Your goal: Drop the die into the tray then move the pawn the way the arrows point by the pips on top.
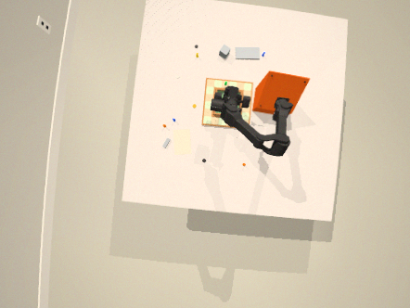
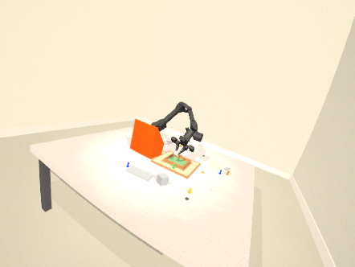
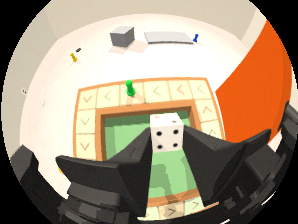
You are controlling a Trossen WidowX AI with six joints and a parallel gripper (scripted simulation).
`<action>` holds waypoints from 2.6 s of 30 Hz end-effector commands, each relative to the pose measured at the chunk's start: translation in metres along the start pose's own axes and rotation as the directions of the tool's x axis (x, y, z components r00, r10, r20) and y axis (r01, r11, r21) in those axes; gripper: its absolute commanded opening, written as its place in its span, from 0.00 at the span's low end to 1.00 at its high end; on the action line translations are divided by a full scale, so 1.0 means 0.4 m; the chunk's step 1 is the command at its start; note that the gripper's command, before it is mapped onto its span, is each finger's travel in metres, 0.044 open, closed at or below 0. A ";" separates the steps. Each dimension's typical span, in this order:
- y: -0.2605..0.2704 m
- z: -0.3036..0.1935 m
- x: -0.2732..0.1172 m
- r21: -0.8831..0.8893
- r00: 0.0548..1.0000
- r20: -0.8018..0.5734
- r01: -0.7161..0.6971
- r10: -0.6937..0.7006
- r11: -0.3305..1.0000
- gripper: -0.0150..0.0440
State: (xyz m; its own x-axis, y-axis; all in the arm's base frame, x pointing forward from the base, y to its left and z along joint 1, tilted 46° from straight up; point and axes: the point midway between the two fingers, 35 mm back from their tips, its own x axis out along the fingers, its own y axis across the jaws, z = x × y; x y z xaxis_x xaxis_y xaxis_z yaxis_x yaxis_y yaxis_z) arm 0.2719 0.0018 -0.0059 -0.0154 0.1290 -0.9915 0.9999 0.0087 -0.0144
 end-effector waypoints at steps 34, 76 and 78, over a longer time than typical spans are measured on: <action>0.015 -0.007 -0.121 0.022 0.983 0.170 -0.072 0.068 0.997 0.25; 0.023 0.058 -0.052 -0.089 0.825 -0.564 -0.109 0.040 0.990 0.87; 0.045 0.088 -0.020 -0.221 0.818 -0.574 -0.209 0.046 0.953 0.78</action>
State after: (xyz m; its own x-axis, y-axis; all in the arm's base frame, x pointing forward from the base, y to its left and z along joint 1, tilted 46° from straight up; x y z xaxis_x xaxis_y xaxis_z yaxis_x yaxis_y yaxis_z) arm 0.2804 -0.0204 0.0163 0.0265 0.6683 -0.7434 0.9918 0.0753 0.1030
